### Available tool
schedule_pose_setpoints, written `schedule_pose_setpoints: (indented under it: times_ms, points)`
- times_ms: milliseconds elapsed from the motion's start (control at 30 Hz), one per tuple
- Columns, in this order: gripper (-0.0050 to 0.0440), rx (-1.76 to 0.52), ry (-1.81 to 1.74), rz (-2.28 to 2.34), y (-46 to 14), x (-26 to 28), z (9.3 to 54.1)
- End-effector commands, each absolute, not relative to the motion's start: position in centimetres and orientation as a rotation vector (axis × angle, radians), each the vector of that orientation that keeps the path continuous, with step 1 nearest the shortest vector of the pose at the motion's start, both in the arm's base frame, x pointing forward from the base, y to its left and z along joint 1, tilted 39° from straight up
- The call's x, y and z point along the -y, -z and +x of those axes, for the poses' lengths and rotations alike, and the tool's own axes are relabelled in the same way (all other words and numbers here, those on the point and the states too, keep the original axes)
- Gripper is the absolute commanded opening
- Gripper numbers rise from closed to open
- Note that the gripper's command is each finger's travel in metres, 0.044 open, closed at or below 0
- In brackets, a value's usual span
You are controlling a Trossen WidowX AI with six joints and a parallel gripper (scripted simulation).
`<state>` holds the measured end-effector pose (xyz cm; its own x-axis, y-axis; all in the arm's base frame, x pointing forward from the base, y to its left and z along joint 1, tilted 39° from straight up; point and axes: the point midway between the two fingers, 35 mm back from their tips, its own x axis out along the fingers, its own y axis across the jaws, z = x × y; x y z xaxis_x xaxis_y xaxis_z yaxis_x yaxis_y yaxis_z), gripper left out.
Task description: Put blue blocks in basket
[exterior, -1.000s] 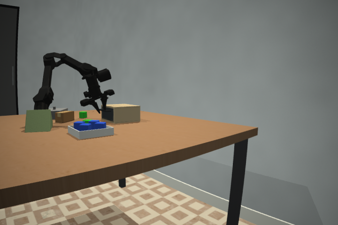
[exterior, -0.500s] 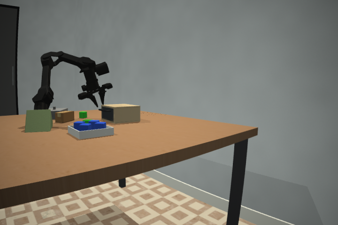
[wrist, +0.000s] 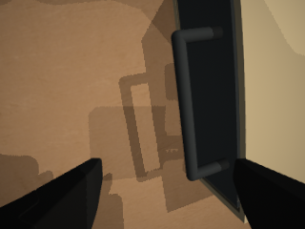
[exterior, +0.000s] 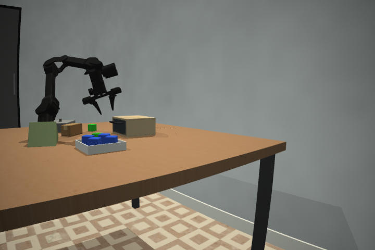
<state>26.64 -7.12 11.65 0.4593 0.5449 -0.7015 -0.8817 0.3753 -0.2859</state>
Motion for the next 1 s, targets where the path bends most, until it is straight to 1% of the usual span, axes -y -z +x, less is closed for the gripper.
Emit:
schedule_pose_setpoints:
  times_ms: [0,33,167,300,400,433,500,567,633,700,967]
  points:
    - [0.044,-0.619,-0.953,-0.623,-11.7,7.4,25.9]
    - [0.044,-0.66,-0.939,-0.566,-11.8,7.6,24.9]
    - [0.044,-0.815,-0.876,-0.336,-11.9,7.6,24.7]
    - [0.044,-0.966,-0.796,-0.108,-12.5,7.9,22.5]
    - [0.044,-1.074,-0.728,0.062,-12.6,7.9,22.2]
    - [0.044,-1.111,-0.702,0.118,-13.0,7.9,21.3]
    - [0.044,-1.181,-0.65,0.231,-13.2,7.9,20.9]
    - [0.044,-1.181,-0.65,0.231,-13.2,7.9,20.9]
    - [0.044,-1.251,-0.594,0.342,-13.8,7.9,19.6]
    - [0.044,-1.317,-0.535,0.453,-13.8,7.9,19.6]
    - [0.044,-1.323,-0.53,0.462,-13.8,7.9,19.6]
